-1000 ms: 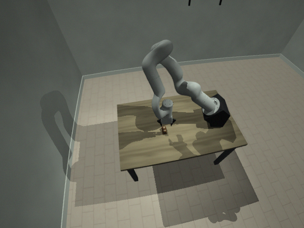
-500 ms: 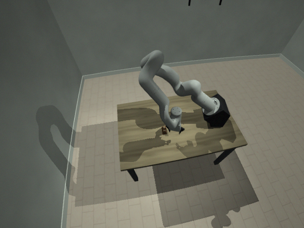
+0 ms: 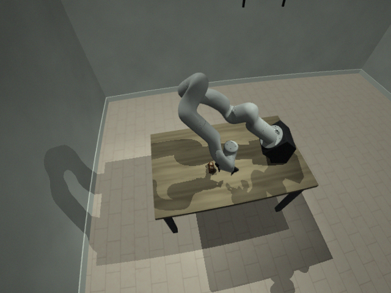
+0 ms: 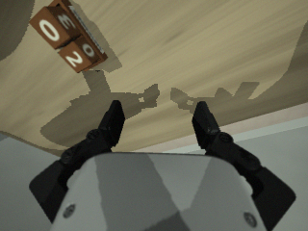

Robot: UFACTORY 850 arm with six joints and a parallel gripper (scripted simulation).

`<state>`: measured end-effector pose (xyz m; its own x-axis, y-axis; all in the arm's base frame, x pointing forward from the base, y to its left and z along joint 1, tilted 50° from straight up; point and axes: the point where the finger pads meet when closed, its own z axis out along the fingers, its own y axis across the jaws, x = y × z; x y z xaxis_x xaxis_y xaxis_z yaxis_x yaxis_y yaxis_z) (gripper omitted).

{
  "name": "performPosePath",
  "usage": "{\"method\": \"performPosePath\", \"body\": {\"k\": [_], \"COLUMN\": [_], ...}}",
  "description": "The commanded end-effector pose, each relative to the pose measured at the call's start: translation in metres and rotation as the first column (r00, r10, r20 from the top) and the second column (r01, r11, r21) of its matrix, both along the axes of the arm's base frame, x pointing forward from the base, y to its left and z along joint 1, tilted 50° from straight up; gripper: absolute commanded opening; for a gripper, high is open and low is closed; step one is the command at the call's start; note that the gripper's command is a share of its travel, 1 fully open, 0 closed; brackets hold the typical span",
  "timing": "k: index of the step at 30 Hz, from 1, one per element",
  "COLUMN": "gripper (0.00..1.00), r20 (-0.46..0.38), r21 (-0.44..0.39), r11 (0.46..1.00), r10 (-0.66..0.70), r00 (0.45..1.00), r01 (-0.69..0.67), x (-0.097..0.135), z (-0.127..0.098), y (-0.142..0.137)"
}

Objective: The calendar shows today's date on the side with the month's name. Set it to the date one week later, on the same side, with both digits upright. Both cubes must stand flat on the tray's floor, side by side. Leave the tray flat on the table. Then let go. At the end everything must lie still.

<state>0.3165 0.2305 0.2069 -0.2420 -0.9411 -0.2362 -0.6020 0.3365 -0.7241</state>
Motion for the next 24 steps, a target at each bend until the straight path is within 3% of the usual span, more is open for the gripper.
{"method": "performPosePath", "body": {"k": [1, 10, 24], "gripper": [1.0, 1.0, 1.0], "r20": [0.003, 0.003, 0.003], "r21": [0.002, 0.002, 0.002], "r11": [1.0, 1.0, 1.0], "r10": [0.001, 0.001, 0.001], "r00": [1.0, 1.0, 1.0], "r01": [-0.001, -0.001, -0.001], "x": [0.015, 0.032, 0.033], "z": [-0.013, -0.027, -0.027], "y": [0.0, -0.001, -0.001]}}
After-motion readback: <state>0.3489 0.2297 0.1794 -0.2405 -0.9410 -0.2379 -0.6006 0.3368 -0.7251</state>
